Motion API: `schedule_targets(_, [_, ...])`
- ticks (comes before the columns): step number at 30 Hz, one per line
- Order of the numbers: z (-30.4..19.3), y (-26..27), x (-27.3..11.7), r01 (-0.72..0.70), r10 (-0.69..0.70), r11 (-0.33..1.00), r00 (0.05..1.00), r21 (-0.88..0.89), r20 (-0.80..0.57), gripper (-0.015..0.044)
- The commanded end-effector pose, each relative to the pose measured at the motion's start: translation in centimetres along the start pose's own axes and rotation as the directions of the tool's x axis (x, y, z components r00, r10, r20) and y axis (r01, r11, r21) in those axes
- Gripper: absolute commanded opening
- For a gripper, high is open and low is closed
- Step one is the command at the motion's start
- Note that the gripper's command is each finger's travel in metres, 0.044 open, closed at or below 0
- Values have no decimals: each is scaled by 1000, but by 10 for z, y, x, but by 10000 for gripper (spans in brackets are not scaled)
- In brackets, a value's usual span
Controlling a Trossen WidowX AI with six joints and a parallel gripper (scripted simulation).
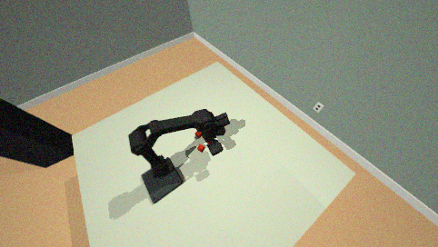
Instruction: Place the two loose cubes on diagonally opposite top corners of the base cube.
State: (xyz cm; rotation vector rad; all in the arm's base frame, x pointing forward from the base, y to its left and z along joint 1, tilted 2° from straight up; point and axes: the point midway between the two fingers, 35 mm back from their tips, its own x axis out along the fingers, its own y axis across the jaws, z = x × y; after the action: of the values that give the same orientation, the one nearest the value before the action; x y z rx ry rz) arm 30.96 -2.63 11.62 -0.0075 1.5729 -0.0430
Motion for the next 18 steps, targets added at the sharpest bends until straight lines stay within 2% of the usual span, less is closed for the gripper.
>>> schedule_targets(1, [2, 14, 3, -5, 5, 995, 1000, -100, 1, 105])
schedule_targets(18, [2, 69, 13, -9, 10, 876, 1000, -482, 1, 105])
